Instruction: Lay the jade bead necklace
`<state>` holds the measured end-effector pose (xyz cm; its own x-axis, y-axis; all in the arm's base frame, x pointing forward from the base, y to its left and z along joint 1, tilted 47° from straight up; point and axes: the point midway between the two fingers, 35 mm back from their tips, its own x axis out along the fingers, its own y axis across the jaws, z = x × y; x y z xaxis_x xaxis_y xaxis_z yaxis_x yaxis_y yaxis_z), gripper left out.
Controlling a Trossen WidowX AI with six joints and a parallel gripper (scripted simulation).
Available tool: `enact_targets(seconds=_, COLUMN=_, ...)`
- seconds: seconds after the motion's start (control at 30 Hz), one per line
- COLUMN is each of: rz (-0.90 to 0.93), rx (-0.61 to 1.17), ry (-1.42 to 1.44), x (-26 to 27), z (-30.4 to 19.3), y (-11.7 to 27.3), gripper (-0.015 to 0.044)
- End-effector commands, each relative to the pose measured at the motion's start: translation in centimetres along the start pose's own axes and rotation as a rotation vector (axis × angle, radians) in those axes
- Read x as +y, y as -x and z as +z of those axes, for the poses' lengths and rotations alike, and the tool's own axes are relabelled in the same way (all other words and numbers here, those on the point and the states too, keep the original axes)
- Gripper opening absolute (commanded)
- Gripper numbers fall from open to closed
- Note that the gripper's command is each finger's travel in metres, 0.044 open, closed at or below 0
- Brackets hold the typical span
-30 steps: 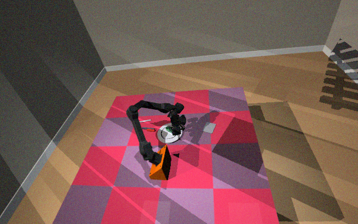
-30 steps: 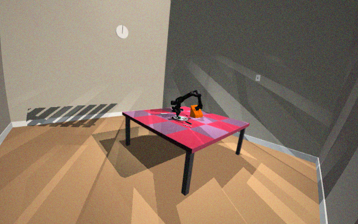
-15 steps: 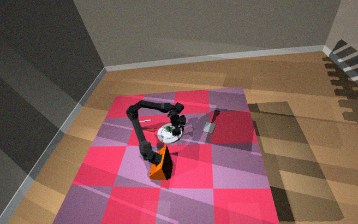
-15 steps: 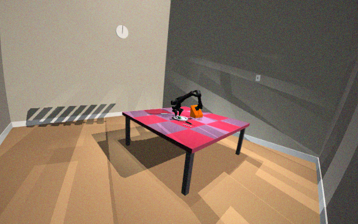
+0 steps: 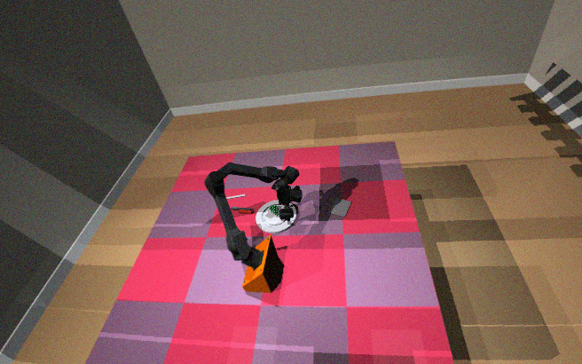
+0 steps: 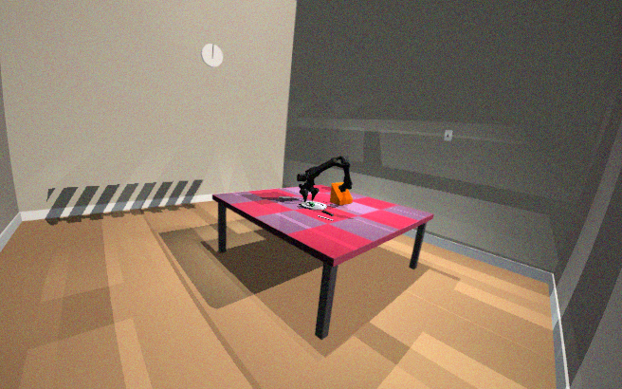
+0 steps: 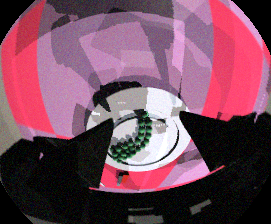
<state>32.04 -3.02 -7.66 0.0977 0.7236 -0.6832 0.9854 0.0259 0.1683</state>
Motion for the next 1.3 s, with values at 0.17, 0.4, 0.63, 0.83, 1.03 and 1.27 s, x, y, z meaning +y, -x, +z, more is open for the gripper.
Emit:
enact_targets(seconds=0.17, rz=0.0, rx=-0.003, ry=0.002, x=0.0, z=0.0, y=0.1, gripper=0.044)
enact_targets(seconds=0.4, rz=-0.001, rx=-0.003, ry=0.569, x=0.9, z=-1.6, y=1.0, gripper=0.031)
enact_targets(seconds=0.63, rz=-0.002, rx=-0.002, ry=1.293, x=1.8, z=-3.8, y=2.2, gripper=0.031)
enact_targets(seconds=0.83, rz=-0.001, rx=0.0, ry=1.914, x=2.5, z=-5.7, y=3.2, gripper=0.031)
enact_targets(seconds=1.03, rz=-0.001, rx=0.0, ry=2.17, x=2.7, z=-6.6, y=3.6, gripper=0.031)
enact_targets(seconds=1.27, rz=-0.001, rx=0.0, ry=2.17, x=2.7, z=-6.6, y=3.6, gripper=0.031)
